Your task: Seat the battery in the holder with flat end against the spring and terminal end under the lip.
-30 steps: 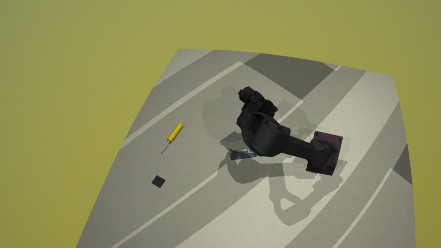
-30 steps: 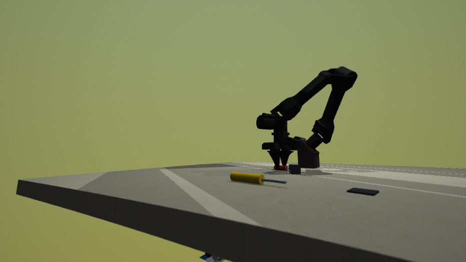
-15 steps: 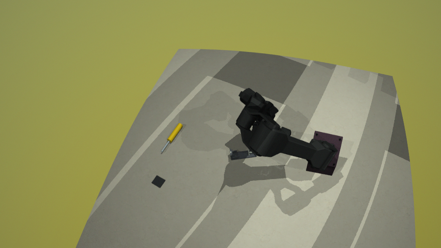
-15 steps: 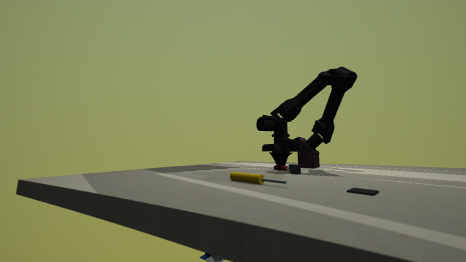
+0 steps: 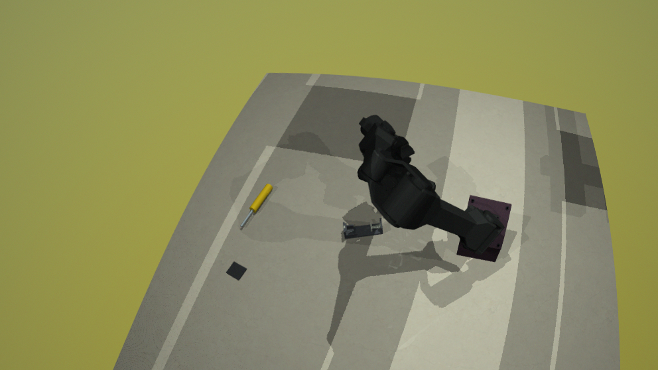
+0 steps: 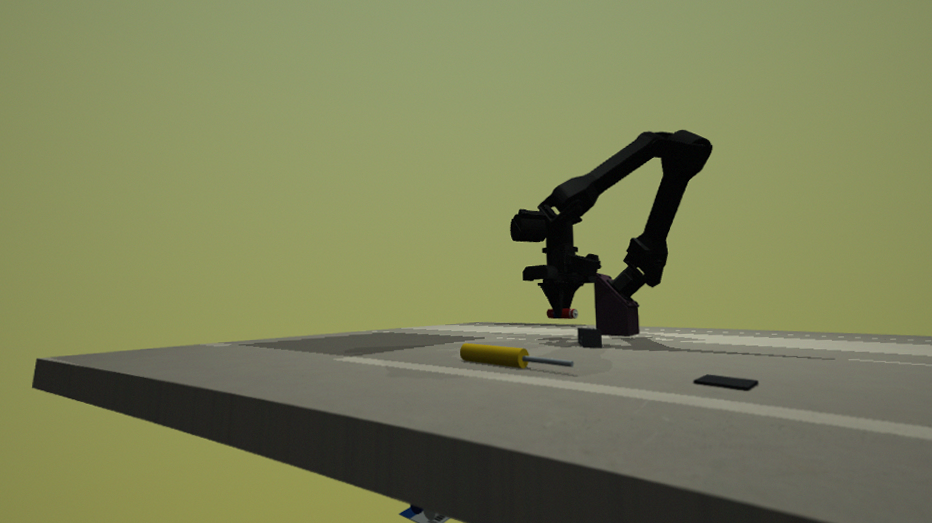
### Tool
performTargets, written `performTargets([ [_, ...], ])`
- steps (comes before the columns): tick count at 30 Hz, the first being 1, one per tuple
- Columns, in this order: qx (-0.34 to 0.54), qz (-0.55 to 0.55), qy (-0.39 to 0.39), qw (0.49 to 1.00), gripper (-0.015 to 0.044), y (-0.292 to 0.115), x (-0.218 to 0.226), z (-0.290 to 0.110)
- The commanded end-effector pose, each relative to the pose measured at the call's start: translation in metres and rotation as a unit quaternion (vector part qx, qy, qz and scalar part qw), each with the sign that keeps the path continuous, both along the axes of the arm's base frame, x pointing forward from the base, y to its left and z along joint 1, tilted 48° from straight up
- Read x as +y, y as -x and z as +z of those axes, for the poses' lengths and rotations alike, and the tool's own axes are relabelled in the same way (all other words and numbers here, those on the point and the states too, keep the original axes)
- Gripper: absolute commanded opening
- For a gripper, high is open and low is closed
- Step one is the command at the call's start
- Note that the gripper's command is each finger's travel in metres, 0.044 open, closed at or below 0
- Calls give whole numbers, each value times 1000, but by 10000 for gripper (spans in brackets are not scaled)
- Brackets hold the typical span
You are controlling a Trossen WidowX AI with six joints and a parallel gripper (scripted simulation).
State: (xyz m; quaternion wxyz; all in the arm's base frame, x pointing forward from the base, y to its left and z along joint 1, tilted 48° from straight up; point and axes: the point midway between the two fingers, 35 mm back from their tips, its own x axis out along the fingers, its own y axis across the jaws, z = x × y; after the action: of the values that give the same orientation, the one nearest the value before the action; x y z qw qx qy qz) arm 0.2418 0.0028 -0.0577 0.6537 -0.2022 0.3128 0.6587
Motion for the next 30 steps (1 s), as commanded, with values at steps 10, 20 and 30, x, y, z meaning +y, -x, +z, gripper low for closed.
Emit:
performTargets([
  [10,129,-119,16,984,61,-31,9,31],
  [20,274,-248,25,929,61,-58,27,64],
  [30,342,-303,28,889,61,-67,36,80],
])
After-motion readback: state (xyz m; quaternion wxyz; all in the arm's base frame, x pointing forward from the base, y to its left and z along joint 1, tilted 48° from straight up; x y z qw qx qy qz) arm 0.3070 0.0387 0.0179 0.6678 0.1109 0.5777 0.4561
